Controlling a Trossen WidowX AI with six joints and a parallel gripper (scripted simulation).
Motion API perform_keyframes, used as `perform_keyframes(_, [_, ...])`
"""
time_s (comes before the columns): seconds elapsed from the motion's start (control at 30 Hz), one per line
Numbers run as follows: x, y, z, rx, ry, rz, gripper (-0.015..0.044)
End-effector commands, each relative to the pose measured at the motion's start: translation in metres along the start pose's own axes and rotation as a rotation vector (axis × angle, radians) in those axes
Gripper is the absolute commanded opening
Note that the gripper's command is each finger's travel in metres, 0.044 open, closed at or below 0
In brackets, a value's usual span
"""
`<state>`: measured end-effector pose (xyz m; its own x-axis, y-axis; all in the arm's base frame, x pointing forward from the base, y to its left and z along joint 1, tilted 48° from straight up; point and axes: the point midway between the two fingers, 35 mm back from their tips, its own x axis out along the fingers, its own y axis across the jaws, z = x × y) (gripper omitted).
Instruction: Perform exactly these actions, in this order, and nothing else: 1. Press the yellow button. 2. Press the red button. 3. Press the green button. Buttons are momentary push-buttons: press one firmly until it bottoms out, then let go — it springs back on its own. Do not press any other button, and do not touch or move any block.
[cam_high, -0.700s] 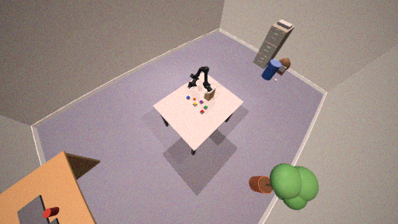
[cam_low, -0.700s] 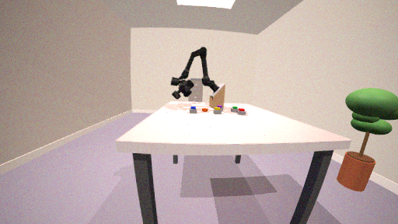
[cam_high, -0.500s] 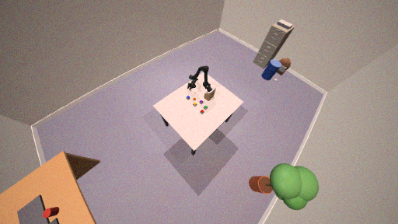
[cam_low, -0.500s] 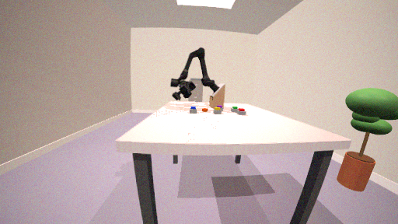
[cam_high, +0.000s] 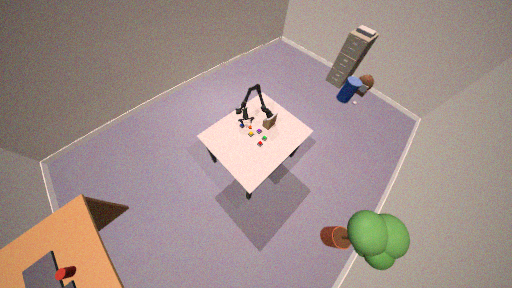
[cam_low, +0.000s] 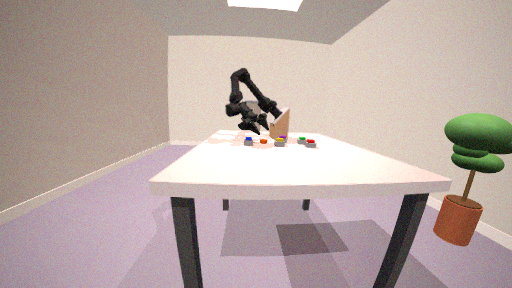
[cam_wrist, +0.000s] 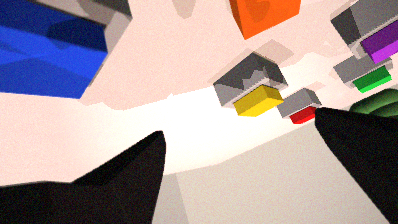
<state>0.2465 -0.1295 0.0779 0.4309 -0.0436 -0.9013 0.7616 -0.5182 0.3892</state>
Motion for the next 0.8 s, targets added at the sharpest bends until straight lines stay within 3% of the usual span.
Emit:
perform_keyframes(0.0, [0.017, -0.014, -0.017, -0.334, -0.105, -0.150, 0.0400])
perform_keyframes(0.53, [0.032, -0.055, -0.108, -2.102, -0.611, -0.803, 0.0400])
perform_keyframes(0.77, [0.032, -0.056, -0.114, -2.177, -0.641, -0.830, 0.0400])
